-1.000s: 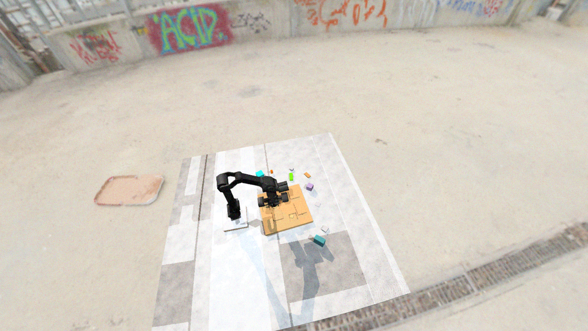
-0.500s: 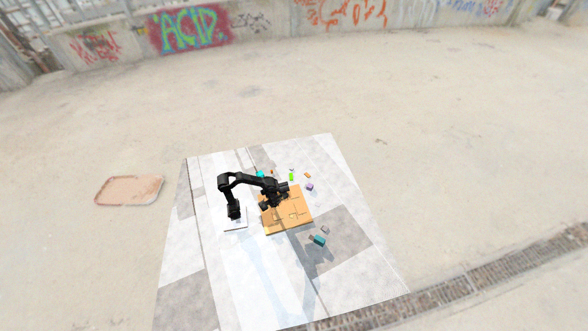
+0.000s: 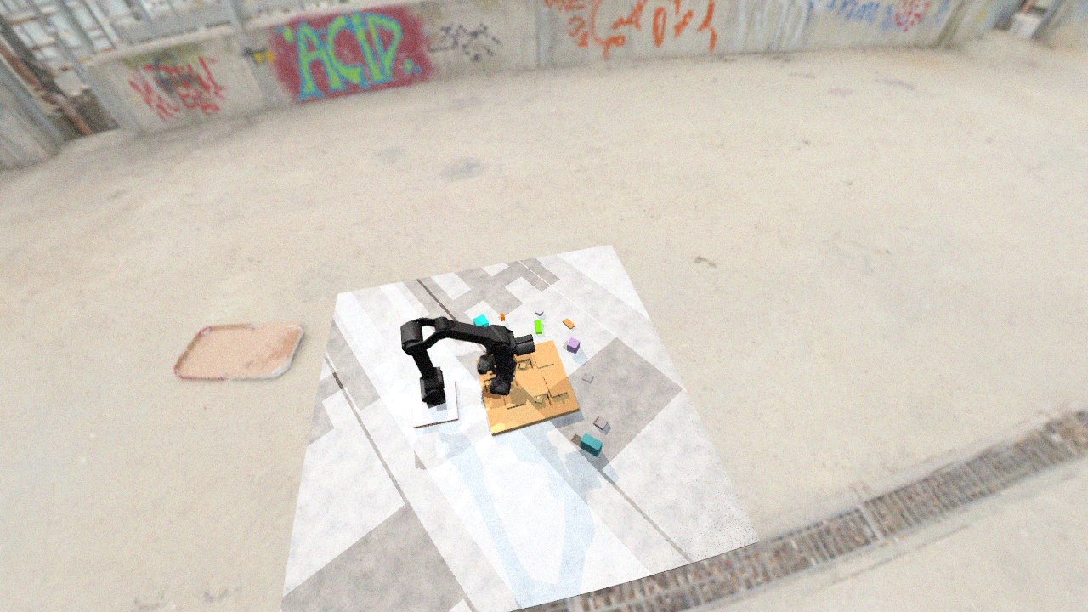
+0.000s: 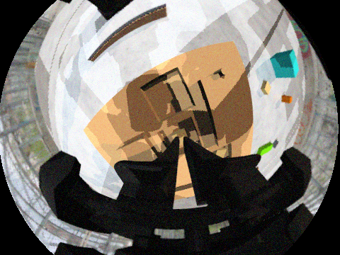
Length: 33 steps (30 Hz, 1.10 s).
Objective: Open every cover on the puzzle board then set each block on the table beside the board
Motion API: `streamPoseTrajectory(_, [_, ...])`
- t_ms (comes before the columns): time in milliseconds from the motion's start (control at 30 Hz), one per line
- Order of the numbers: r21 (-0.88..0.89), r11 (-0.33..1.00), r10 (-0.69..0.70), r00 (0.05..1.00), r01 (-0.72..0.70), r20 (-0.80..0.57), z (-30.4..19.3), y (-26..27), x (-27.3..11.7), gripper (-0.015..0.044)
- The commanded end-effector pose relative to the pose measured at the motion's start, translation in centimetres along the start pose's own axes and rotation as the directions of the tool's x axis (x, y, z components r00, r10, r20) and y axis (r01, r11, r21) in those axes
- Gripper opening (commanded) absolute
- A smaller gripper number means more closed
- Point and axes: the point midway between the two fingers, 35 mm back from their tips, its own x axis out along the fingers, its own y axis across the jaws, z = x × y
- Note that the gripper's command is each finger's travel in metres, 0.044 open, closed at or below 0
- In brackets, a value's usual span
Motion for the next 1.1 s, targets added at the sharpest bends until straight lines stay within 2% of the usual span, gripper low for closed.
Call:
streamPoseTrajectory(0, [-0.051, 0.999, -0.001, 1.000, 0.001, -0.004, -0.2, -0.1, -0.9, 0.0105])
streamPoseTrajectory(67, [-0.112, 0.994, -0.002, 1.000, 0.001, -0.006, -0.2, -0.1, -1.8, 0.0144])
streamPoseTrajectory(200, [-0.232, 0.973, -0.003, 1.000, 0.001, -0.010, -0.3, -0.1, -3.6, 0.0144])
streamPoseTrajectory(267, [-0.213, 0.977, -0.003, 1.000, 0.001, -0.010, -0.3, -0.1, -3.6, 0.0144])
streamPoseTrajectory(667, [0.136, 0.991, -0.004, 1.000, 0.005, -0.010, -0.3, -0.1, -3.9, 0.0144])
streamPoseTrajectory(1067, [0.473, 0.881, -0.004, 1.000, 0.009, -0.011, -0.3, -0.1, -4.1, 0.0144])
